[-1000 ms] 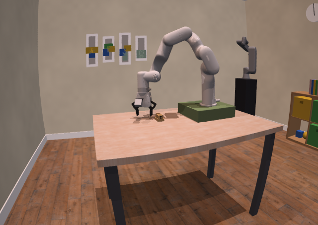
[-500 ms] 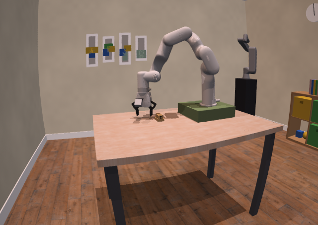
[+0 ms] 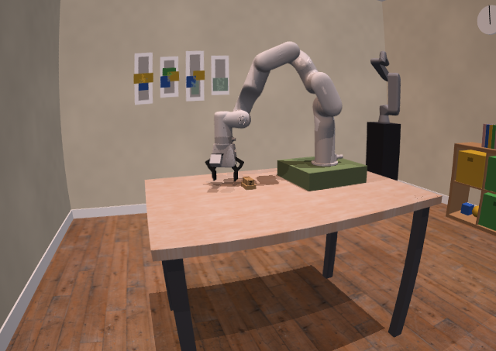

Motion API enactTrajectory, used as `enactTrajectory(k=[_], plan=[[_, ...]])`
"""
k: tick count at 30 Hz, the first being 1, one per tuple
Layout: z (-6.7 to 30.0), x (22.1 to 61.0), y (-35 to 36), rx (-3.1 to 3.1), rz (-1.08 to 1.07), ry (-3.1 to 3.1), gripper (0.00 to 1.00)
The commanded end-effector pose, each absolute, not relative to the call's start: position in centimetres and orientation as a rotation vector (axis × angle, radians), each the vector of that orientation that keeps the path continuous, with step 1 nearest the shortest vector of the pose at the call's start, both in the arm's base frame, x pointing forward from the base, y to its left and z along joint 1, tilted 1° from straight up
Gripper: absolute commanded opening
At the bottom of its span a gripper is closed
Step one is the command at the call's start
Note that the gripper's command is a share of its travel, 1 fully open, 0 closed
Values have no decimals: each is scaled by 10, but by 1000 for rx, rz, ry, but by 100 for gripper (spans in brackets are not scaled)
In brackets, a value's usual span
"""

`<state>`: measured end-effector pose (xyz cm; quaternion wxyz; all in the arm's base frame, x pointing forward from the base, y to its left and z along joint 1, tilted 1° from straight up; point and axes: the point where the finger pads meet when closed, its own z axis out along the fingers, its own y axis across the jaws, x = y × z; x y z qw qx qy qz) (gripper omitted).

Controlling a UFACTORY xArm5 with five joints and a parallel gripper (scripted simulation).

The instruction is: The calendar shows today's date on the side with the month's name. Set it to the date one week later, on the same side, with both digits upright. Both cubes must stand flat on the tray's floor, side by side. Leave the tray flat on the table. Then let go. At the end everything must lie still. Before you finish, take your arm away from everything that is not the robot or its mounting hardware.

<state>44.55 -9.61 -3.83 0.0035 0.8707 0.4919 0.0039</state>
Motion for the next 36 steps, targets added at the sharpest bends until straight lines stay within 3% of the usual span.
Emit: enactTrajectory(k=[1, 30, 36], plan=[[-37, 447, -96, 2727, 16, 1541, 100], [-5, 446, -97, 2732, 16, 1532, 100], [-5, 428, -107, 2783, 16, 1438, 100]])
